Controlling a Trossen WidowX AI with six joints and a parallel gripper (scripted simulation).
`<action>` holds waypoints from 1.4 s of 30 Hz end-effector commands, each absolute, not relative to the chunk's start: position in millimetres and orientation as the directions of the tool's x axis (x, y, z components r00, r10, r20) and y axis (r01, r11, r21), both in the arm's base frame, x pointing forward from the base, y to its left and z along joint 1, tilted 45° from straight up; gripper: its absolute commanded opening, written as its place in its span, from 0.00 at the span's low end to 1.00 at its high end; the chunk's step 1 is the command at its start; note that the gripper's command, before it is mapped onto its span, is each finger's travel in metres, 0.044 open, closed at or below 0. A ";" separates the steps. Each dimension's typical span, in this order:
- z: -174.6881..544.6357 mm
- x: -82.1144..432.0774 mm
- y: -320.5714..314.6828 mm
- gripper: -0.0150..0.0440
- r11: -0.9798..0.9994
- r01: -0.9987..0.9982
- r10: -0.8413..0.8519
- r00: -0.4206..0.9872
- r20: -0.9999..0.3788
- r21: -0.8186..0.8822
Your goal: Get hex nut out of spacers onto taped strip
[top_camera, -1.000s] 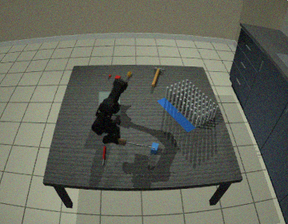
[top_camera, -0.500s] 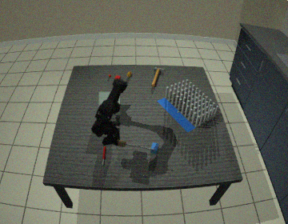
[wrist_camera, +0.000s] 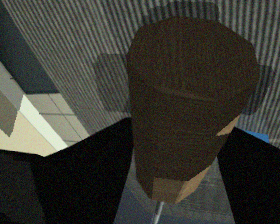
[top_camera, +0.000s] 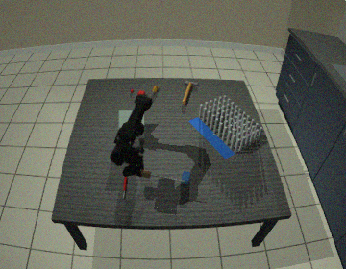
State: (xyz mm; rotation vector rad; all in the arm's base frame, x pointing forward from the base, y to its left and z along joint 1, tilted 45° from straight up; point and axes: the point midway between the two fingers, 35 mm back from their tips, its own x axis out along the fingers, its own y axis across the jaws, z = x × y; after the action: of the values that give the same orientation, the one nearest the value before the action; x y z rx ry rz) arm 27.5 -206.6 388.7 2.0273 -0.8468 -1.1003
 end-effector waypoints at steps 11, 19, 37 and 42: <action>382.1 26.3 -215.2 0.25 -0.566 -0.224 -0.786 0.435 -0.438 0.793; 378.5 25.5 -219.8 0.25 -0.567 -0.224 -0.786 0.435 -0.439 0.793; 370.2 24.3 -230.1 0.25 -0.567 -0.224 -0.786 0.435 -0.439 0.793; 367.9 24.0 -232.9 0.25 -0.567 -0.224 -0.786 0.435 -0.439 0.793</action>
State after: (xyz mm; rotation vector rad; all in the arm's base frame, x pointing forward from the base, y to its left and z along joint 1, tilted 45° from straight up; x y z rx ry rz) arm 23.7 -231.0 369.9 2.0276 -0.8453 -1.1013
